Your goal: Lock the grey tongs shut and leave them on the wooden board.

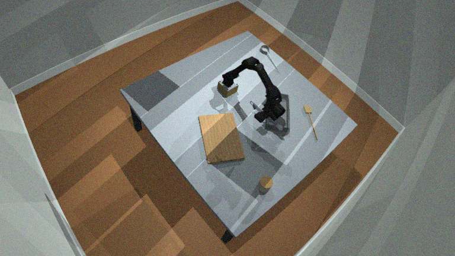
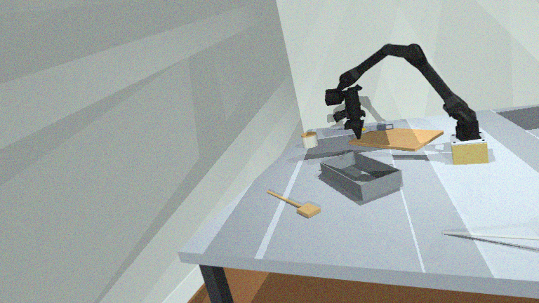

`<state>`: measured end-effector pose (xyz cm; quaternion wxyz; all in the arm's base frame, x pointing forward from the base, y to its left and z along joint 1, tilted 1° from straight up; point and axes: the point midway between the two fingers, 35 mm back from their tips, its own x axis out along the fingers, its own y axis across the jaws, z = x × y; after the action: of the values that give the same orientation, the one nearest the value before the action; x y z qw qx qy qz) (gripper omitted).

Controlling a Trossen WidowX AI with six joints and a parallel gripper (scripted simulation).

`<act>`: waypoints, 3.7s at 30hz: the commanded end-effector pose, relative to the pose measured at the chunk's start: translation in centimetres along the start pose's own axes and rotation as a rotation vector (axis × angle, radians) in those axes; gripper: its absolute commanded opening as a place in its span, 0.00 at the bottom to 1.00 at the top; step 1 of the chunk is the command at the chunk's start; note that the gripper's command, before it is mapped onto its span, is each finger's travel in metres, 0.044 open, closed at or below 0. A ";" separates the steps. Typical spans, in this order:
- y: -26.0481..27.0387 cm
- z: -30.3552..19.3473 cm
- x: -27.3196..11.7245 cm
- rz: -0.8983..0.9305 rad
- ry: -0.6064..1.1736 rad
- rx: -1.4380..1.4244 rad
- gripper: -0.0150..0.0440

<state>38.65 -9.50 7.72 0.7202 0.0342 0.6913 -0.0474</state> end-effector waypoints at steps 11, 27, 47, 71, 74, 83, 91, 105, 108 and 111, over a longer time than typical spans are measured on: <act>-6.1 -0.6 -0.4 -0.002 -0.007 0.174 0.00; -15.2 -3.7 -0.4 -0.016 -0.008 0.430 0.00; -26.4 -11.7 -0.7 -0.025 -0.005 0.786 0.00; -28.0 -11.0 0.1 -0.116 -0.230 0.801 0.00; -28.2 -10.9 0.2 -0.135 -0.276 0.801 0.00; -28.6 -10.7 0.1 -0.191 -0.415 0.796 0.00; -28.6 -10.7 -0.2 -0.242 -0.537 0.787 0.00; -28.1 -11.2 -1.3 -0.331 -0.748 0.762 0.00; -27.8 -11.4 -1.6 -0.350 -0.794 0.756 0.00; -27.5 -11.7 -2.0 -0.369 -0.839 0.748 0.00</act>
<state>23.95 -35.76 8.90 0.8410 0.1544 0.3065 -0.4183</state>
